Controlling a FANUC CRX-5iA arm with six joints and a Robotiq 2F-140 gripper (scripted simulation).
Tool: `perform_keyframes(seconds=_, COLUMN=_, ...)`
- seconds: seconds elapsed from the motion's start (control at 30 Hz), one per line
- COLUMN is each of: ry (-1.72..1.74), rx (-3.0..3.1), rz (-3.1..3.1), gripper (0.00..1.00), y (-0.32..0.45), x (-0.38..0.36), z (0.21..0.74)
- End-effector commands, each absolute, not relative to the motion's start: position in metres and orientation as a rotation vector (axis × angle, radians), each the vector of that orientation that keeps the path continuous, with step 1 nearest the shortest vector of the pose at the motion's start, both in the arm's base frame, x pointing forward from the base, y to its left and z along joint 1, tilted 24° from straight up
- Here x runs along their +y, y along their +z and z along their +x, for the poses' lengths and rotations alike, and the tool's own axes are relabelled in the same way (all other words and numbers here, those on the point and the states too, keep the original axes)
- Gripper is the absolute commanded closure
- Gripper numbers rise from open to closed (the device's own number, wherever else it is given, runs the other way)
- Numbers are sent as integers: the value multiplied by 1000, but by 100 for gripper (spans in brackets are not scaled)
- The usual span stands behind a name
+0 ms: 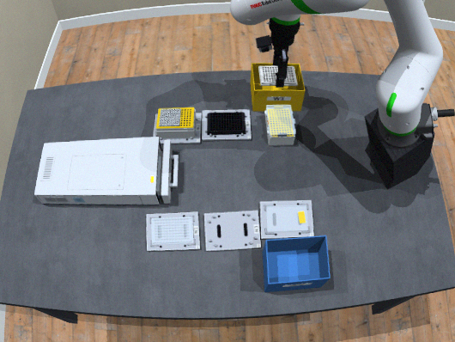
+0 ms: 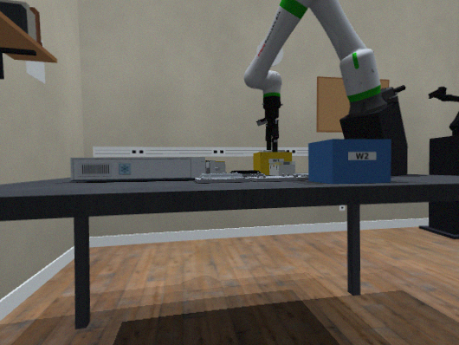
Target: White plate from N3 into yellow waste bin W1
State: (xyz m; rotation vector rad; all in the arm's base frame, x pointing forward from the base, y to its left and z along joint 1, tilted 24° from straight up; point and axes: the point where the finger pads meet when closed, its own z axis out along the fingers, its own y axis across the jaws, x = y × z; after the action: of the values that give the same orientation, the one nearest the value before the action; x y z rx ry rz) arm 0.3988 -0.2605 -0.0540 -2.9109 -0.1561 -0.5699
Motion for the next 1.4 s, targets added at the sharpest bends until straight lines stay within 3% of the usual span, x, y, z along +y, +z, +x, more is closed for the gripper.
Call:
perform_keyframes(seconds=0.0, ry=-571, rx=-156, rz=-2912, gripper=90, y=-58, x=-260, z=401)
perform_keyframes(seconds=1.1, ry=-571, rx=-156, rz=-2912, gripper=90, y=-71, x=-258, z=406)
perform_keyframes(seconds=1.13, ry=-571, rx=-156, rz=-2912, gripper=30, y=-71, x=-258, z=406)
perform_keyframes(seconds=1.37, ry=-571, rx=-156, rz=-2912, gripper=30, y=-71, x=-258, z=406)
